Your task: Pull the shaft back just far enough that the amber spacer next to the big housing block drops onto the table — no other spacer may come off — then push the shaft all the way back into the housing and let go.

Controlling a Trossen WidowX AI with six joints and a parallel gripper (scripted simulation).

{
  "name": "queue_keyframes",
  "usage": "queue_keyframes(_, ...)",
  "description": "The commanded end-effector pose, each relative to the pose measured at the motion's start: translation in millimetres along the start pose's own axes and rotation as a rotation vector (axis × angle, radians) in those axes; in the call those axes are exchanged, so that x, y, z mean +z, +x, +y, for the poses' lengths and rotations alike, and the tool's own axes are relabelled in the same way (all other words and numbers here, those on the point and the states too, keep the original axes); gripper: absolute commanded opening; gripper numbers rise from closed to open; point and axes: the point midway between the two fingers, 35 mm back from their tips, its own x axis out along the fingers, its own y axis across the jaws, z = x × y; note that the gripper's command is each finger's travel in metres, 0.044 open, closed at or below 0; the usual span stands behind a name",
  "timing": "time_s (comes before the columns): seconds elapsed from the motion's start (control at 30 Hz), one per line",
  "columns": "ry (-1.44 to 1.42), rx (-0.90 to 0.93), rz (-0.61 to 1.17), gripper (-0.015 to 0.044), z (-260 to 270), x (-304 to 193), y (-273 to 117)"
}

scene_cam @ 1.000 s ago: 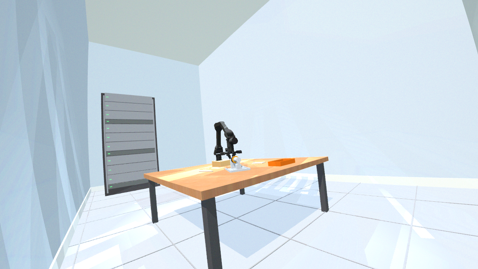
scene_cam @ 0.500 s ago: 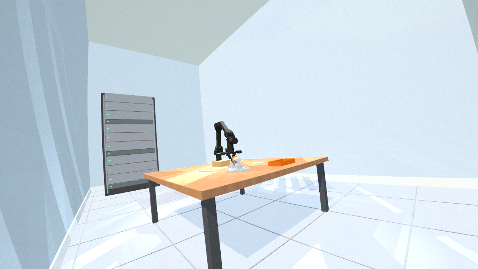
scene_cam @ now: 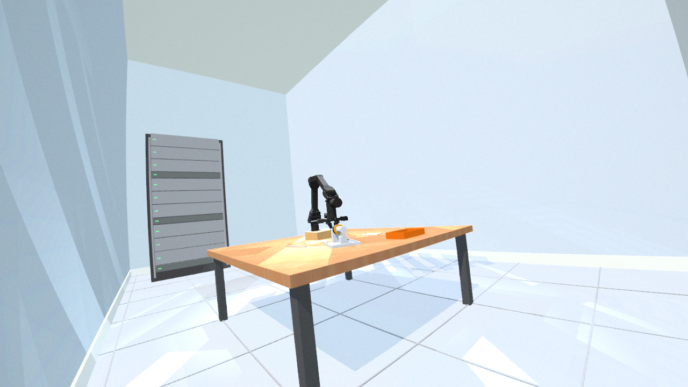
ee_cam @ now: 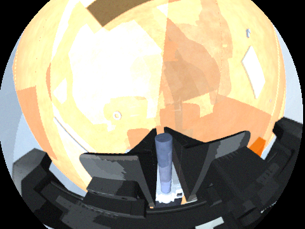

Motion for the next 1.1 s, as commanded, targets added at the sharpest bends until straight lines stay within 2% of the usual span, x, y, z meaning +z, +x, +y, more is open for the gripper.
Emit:
queue_keyframes(0.0, 0.002, -0.002, -0.003, 0.0000, -0.3, 2.0, -0.9)
queue_keyframes(1.07, 0.002, -0.002, -0.003, 0.0000, -0.3, 5.5, -0.8)
